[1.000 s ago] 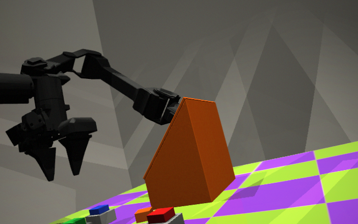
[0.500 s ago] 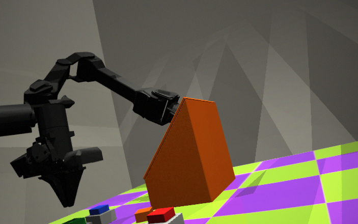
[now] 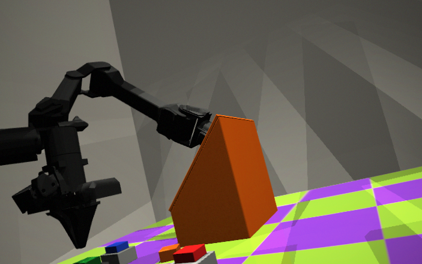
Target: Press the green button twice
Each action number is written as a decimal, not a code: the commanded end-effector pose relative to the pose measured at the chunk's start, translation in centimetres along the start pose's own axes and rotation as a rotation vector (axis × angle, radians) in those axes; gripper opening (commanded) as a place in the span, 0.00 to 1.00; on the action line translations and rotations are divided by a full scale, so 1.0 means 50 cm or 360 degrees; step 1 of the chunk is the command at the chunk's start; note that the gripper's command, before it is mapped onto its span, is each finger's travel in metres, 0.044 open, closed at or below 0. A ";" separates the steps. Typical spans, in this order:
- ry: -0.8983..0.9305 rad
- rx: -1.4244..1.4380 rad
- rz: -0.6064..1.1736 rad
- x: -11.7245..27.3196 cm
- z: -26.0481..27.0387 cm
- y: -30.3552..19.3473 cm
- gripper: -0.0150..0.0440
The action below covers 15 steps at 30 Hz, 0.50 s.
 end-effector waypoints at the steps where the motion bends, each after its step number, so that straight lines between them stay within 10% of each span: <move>1: 0.0012 0.0020 0.0012 -0.019 0.007 -0.003 0.29; 15: 0.0009 0.0021 0.0012 -0.056 0.007 -0.004 0.29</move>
Point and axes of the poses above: the point midway between the two fingers, 35 mm back from their tips, its own x axis back along the fingers, its own z axis across the jaws, y = z × x, the point moved 1 cm from there along x, back along the fingers, and after that the axes turned 4 degrees about x, right-handed, at the moved point
